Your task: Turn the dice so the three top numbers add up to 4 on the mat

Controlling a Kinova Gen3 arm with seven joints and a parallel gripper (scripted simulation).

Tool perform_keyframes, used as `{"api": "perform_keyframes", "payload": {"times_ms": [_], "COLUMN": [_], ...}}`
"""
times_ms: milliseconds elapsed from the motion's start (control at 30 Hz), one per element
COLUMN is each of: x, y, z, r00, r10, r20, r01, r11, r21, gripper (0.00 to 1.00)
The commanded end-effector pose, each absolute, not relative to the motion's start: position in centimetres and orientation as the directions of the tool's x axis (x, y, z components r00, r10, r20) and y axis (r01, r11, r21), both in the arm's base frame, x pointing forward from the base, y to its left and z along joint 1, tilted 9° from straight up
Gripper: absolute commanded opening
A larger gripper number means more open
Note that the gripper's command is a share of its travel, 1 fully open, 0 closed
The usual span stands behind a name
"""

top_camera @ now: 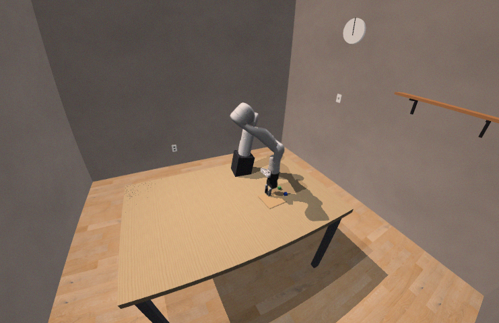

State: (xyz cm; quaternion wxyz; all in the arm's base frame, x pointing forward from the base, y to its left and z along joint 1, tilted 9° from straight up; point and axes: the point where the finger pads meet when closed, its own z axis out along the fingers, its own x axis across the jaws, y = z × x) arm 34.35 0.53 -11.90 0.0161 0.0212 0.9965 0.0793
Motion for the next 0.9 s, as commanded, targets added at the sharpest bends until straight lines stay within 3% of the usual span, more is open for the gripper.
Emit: {"api": "perform_keyframes", "payload": {"times_ms": [0,867], "x": [34.4,34.3], "y": [0.5,0.1], "z": [-11.9,-9.1], "r00": [-0.999,-0.999], "r10": [0.045,0.045], "r20": [-0.030,-0.030], "r01": [0.040,0.040], "r11": [0.987,0.987], "r21": [0.158,0.158], "gripper": [0.70,0.70]}}
